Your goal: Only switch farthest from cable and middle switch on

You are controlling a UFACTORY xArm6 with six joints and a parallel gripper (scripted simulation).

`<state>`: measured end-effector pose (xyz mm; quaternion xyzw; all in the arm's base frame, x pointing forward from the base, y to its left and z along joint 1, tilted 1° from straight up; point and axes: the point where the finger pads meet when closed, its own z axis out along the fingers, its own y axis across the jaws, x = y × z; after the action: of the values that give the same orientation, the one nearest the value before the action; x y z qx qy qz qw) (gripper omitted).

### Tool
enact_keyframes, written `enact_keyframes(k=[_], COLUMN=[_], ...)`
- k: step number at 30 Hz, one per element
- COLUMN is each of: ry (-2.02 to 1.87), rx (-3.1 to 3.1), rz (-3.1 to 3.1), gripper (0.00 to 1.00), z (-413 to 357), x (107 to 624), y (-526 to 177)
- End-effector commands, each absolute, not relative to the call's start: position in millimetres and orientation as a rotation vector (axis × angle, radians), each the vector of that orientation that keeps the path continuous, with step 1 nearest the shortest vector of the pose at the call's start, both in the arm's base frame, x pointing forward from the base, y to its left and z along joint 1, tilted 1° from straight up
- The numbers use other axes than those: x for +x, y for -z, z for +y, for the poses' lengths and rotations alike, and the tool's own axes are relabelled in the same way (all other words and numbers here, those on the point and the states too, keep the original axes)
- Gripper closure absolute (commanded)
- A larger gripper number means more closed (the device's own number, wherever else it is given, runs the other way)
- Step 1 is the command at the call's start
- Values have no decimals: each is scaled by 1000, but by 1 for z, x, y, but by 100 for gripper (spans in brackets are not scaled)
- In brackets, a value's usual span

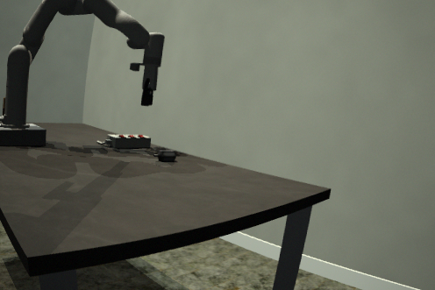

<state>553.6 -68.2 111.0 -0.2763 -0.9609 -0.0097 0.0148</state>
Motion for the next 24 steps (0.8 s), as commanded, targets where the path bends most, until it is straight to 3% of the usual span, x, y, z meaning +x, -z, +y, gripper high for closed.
enact_keyframes(k=[1, 15, 24], ry=[33, 19, 18], rx=[-685, 237, 290], rz=[-3046, -3117, -3112], gripper=[0, 0, 0], z=[-62, -36, -35], x=[543, 477, 473], y=[-115, -117, -117])
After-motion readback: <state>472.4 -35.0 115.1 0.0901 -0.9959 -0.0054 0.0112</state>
